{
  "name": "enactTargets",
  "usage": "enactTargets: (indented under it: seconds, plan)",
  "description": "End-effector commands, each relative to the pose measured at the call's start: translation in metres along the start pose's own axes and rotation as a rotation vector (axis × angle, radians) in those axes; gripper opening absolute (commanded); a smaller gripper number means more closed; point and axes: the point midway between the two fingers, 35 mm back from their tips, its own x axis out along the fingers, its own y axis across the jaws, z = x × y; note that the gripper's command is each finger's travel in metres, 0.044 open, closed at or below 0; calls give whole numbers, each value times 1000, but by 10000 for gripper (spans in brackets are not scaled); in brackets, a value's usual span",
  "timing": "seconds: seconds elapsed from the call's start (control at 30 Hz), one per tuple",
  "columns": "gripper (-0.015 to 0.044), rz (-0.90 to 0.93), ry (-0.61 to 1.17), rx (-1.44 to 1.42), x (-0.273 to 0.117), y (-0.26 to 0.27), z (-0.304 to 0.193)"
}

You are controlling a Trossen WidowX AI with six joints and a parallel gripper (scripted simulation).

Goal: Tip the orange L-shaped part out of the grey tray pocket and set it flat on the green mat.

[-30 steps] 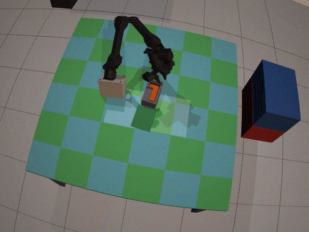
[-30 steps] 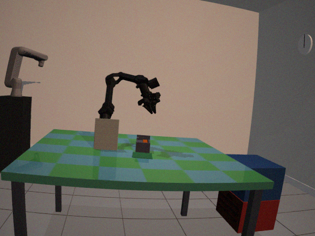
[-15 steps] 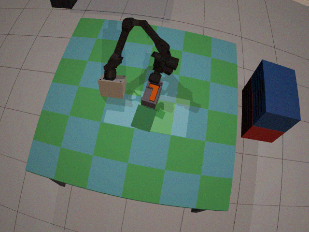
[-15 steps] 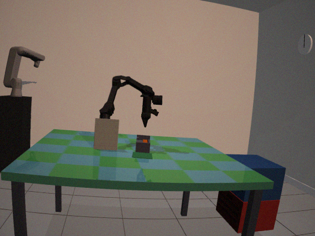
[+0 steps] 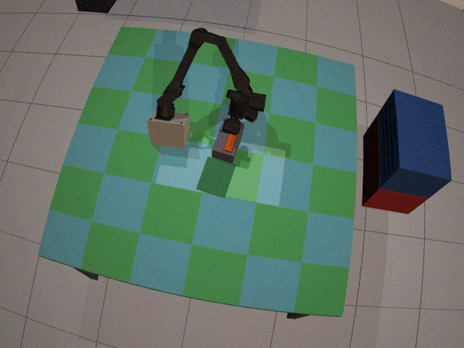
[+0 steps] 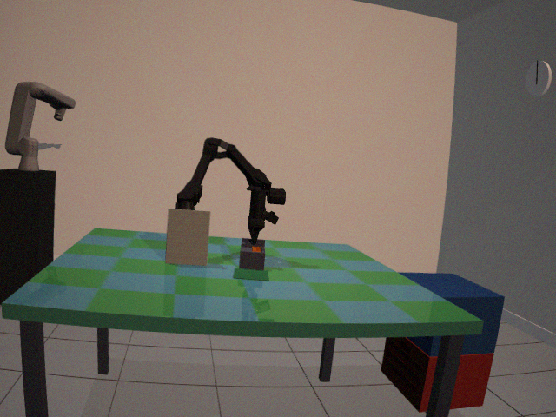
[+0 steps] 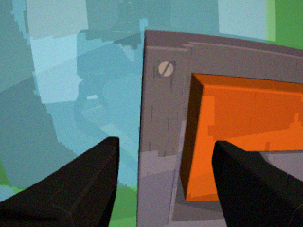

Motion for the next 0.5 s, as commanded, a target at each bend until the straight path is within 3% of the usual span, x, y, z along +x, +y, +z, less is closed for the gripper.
enactTargets:
  seconds: [0.0, 0.47]
  plan:
    - [180, 4, 2, 3, 5, 1, -1]
    - [180, 5, 2, 3, 27, 1, -1]
